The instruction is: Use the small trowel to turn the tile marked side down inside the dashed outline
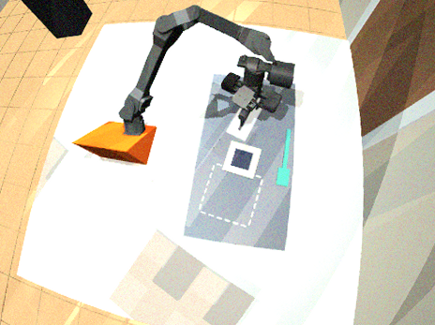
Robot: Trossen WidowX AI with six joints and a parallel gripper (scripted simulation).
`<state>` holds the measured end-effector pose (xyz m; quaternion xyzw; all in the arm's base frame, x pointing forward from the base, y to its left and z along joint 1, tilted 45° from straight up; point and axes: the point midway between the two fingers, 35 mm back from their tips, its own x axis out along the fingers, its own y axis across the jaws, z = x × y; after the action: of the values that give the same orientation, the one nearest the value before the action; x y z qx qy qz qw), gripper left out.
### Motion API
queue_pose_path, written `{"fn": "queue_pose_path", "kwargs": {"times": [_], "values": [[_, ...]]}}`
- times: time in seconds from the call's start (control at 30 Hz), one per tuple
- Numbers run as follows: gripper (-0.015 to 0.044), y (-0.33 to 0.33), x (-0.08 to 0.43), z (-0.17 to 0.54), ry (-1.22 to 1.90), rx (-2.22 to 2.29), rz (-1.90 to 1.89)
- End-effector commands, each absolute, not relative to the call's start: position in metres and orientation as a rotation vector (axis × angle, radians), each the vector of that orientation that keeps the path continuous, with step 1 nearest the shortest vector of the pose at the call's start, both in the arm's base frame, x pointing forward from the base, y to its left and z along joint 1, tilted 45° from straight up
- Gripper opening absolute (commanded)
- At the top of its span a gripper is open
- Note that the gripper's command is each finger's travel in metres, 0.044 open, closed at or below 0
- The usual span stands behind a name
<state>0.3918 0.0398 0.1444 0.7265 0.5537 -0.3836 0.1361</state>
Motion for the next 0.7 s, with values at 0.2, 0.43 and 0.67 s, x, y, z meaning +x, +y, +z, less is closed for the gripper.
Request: {"fn": "queue_pose_path", "kwargs": {"times": [0.2,0.43,0.67], "values": [[0.0270,0.010,0.388,0.175,1.606,2.105,-1.114],[0.0300,0.001,0.387,0.181,1.589,2.123,-1.108],[0.0300,0.004,0.385,0.178,1.568,1.976,-0.917]]}}
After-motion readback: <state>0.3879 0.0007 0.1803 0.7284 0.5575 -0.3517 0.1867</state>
